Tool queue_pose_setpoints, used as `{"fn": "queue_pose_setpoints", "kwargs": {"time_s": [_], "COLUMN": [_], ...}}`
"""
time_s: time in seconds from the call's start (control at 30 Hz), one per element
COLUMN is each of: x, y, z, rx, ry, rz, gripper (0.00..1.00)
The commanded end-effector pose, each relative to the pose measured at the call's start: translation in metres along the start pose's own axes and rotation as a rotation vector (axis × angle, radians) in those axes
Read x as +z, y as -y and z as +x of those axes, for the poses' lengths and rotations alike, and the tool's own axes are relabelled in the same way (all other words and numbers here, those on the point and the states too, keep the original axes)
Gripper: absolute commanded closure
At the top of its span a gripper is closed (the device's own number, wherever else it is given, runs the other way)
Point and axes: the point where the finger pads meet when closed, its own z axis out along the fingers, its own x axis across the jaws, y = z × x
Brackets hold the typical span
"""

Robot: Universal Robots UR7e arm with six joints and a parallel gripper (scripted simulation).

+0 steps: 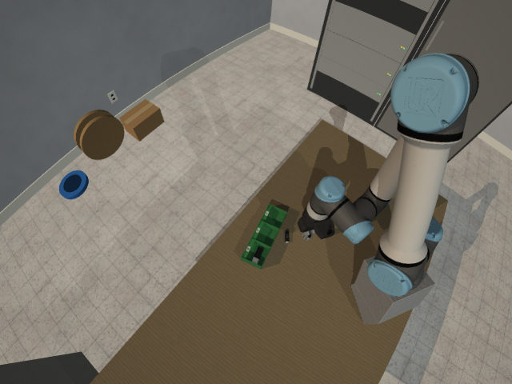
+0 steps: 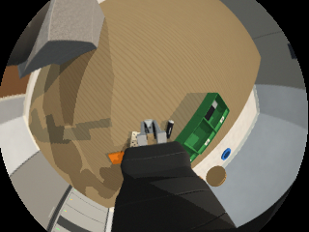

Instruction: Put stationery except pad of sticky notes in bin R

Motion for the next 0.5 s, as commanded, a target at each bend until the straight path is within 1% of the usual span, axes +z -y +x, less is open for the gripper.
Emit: {"fn": "queue_pose_setpoints", "kwargs": {"time_s": [0.0, 0.33, 0.4, 0.47], "x": [0.0, 0.0, 0.0, 0.0], "y": [0.0, 0.002, 0.002, 0.002], "z": [0.024, 0.084, 0.084, 0.096], "rx": [0.0, 0.0, 0.0, 0.0], "ry": [-0.001, -0.001, -0.001, -0.001], "rz": [-0.001, -0.001, -0.001, -0.001], "gripper": [0.68, 0.68, 0.68, 0.68]}}
